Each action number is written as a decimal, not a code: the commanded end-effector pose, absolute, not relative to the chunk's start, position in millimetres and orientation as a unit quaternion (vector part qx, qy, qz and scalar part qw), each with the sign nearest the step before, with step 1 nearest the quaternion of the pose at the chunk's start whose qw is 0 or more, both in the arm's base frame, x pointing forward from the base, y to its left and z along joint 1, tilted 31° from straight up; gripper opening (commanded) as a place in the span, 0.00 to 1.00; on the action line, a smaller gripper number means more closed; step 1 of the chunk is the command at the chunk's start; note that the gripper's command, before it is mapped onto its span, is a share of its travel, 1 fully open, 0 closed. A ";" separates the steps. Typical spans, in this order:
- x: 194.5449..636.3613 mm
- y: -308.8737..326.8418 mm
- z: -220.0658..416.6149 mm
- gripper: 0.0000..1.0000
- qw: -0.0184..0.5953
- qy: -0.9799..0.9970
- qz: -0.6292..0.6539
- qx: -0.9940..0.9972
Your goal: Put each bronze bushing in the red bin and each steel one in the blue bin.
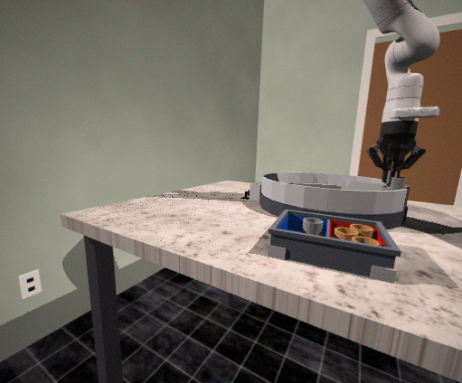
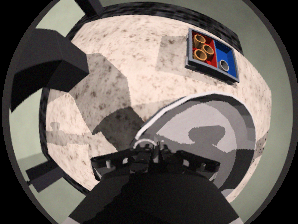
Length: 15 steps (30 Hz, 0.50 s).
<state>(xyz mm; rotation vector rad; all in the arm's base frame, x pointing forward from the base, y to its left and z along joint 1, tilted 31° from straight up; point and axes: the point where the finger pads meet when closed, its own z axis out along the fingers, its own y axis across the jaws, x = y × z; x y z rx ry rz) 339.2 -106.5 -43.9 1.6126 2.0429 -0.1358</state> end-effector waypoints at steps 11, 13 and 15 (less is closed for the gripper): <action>337.7 -104.4 -39.9 0.00 0.265 0.756 -0.050 0.597; 337.7 -104.4 -39.9 0.00 0.265 0.756 -0.050 0.597; 337.7 -104.4 -39.9 0.00 0.265 0.756 -0.050 0.597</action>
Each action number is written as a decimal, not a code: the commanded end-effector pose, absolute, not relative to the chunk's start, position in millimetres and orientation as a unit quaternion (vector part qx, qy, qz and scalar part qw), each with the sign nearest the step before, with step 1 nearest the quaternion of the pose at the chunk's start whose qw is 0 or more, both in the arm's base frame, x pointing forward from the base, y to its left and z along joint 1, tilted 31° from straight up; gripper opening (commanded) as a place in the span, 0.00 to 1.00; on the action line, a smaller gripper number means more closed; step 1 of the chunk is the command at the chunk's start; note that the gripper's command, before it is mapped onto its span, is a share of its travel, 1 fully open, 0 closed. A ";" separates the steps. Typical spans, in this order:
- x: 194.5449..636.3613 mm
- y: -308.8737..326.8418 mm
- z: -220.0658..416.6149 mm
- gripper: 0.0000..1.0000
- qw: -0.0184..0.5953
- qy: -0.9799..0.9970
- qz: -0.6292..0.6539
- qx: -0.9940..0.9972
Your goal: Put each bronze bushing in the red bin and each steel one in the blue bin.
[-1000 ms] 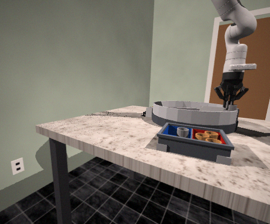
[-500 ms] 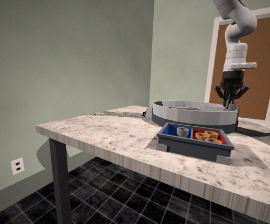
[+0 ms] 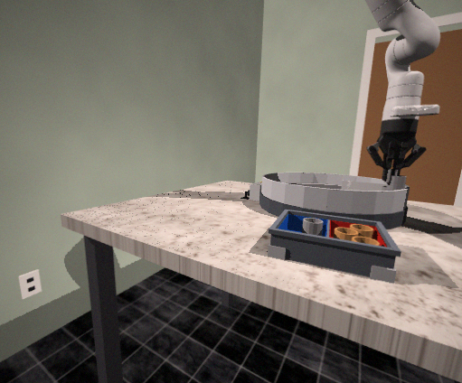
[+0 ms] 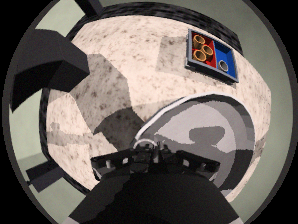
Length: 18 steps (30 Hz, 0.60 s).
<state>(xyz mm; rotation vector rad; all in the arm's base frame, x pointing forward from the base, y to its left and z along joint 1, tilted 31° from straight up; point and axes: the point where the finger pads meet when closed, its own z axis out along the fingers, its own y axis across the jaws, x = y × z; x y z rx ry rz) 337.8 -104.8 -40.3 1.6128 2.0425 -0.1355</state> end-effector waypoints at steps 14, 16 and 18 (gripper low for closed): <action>336.3 -102.8 -36.3 0.00 0.265 0.756 -0.050 0.597; 335.9 -102.3 -35.3 0.00 0.265 0.756 -0.050 0.597; 335.7 -102.1 -34.8 0.00 0.265 0.756 -0.050 0.597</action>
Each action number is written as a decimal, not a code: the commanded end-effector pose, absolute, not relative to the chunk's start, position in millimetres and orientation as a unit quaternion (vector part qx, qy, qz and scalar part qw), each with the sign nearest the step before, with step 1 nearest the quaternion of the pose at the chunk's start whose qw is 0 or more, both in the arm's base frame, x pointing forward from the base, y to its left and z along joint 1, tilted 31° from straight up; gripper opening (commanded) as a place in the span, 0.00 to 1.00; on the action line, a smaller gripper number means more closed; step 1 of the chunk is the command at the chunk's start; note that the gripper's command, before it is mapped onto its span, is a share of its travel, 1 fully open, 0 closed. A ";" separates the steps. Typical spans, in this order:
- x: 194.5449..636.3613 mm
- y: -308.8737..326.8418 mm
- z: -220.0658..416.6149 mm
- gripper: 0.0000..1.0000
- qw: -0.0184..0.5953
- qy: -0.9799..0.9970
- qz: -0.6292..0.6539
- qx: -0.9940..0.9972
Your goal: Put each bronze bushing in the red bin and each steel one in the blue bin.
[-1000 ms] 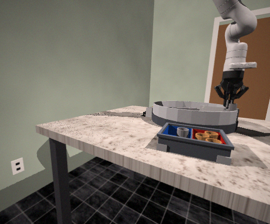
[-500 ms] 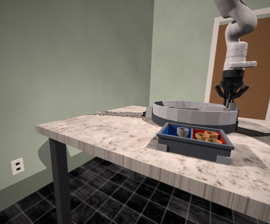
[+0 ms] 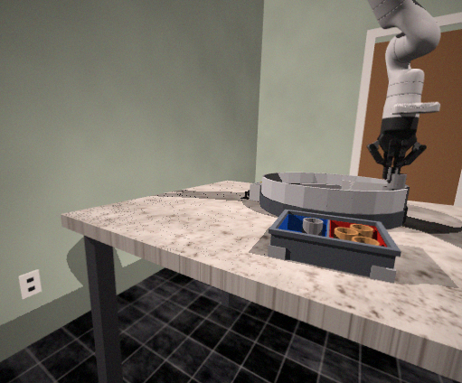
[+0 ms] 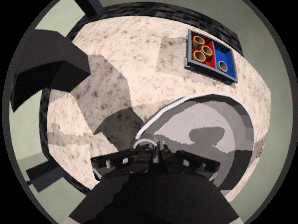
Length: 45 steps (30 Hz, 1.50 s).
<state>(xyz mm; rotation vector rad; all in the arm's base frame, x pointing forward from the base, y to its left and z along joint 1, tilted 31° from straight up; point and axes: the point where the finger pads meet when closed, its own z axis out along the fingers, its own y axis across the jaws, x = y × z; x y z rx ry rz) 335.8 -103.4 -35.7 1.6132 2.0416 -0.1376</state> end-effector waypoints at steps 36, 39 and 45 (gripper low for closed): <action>325.6 -90.6 -9.6 0.00 0.264 0.756 -0.051 0.597; 325.6 -90.6 -9.6 0.00 0.264 0.756 -0.051 0.597; 317.4 -81.2 10.8 0.00 0.265 0.756 -0.050 0.597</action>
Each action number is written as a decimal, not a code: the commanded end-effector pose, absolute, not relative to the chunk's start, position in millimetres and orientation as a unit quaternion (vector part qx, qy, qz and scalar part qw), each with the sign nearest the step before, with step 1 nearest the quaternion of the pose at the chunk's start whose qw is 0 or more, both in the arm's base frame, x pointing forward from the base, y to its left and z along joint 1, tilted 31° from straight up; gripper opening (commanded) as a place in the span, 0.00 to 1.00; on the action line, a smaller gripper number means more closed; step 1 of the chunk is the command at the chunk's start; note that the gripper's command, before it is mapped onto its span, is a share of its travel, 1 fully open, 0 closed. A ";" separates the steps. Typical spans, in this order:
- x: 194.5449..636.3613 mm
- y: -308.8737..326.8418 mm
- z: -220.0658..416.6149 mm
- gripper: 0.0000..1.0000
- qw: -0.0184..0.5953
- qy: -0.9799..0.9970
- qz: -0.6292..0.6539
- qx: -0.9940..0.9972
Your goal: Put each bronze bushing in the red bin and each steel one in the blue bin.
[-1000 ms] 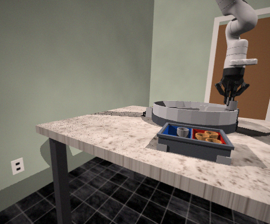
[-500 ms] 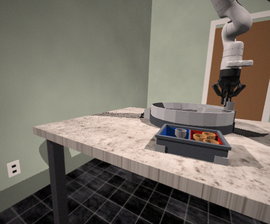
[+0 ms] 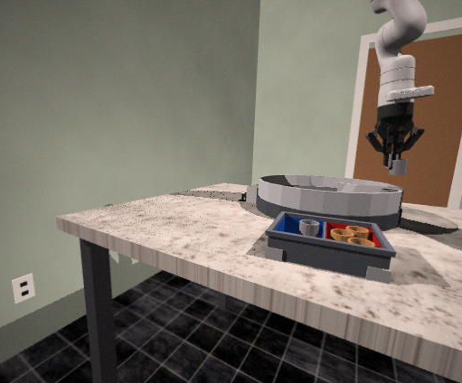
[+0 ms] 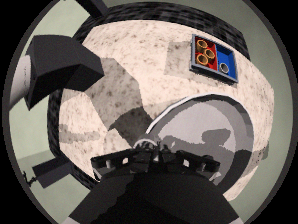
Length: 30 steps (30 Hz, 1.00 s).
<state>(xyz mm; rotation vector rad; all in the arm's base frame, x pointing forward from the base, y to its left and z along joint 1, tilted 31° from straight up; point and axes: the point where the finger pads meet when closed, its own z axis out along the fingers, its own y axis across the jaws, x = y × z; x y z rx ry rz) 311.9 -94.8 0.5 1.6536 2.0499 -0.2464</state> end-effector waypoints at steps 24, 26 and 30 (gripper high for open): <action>317.7 -81.2 10.6 0.00 0.258 0.755 -0.060 0.600; 317.4 -81.2 10.7 0.00 0.265 0.756 -0.050 0.597; 318.1 -81.0 10.5 0.00 0.251 0.755 -0.070 0.602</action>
